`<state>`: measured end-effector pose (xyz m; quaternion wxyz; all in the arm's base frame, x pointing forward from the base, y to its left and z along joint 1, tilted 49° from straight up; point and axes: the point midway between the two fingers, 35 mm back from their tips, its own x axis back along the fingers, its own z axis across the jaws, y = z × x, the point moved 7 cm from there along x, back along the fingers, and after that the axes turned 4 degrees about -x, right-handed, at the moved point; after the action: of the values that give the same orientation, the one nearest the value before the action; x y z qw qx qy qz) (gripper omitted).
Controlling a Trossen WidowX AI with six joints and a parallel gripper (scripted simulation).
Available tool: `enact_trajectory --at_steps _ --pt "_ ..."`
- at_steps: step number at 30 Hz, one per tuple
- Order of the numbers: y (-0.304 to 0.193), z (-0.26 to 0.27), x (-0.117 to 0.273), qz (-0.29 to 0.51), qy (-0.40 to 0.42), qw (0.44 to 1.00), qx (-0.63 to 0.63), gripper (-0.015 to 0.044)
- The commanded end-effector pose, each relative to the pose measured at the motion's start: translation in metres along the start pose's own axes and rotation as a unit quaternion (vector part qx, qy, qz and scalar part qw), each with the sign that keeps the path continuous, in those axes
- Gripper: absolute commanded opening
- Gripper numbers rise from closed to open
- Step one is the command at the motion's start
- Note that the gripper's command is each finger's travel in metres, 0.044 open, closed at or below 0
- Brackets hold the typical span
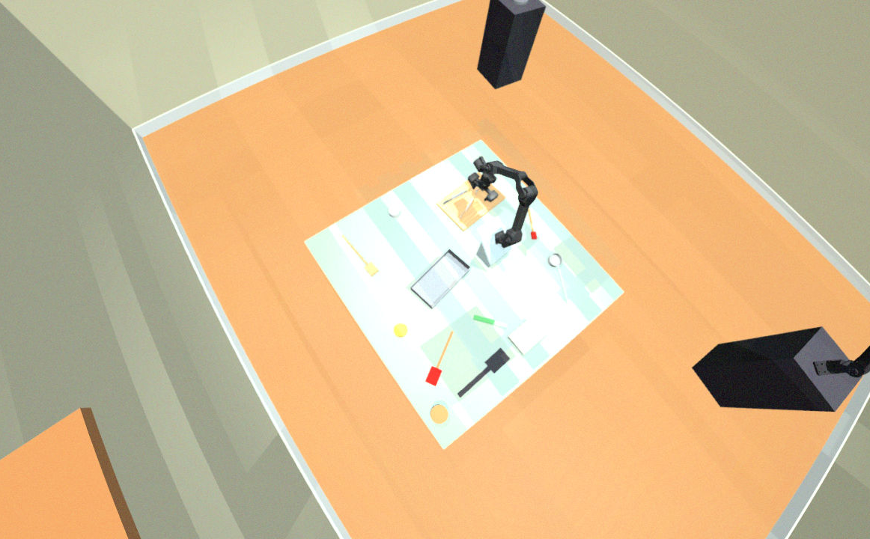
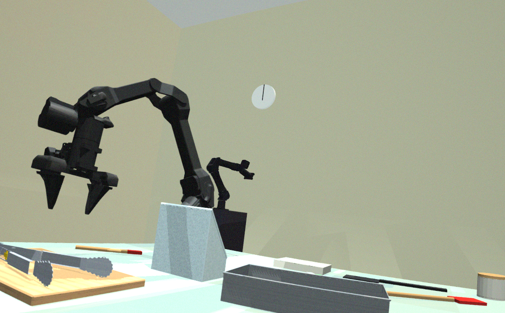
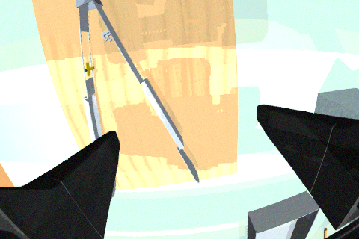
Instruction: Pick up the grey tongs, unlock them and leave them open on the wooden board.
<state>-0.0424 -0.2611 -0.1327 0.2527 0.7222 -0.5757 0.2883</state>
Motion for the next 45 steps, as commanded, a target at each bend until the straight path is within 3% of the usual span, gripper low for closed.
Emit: enact_trajectory --at_steps 1,10,17,45 --pt "0.001 -0.049 0.03 -0.001 -0.022 1.0 0.0 0.044" --pt "0.001 -0.057 0.037 -0.001 -0.025 1.0 0.0 0.044" --pt "-0.001 -0.054 0.084 0.002 -0.022 1.0 0.003 0.044" --pt "-0.001 -0.054 0.084 0.002 -0.022 1.0 0.003 0.044"
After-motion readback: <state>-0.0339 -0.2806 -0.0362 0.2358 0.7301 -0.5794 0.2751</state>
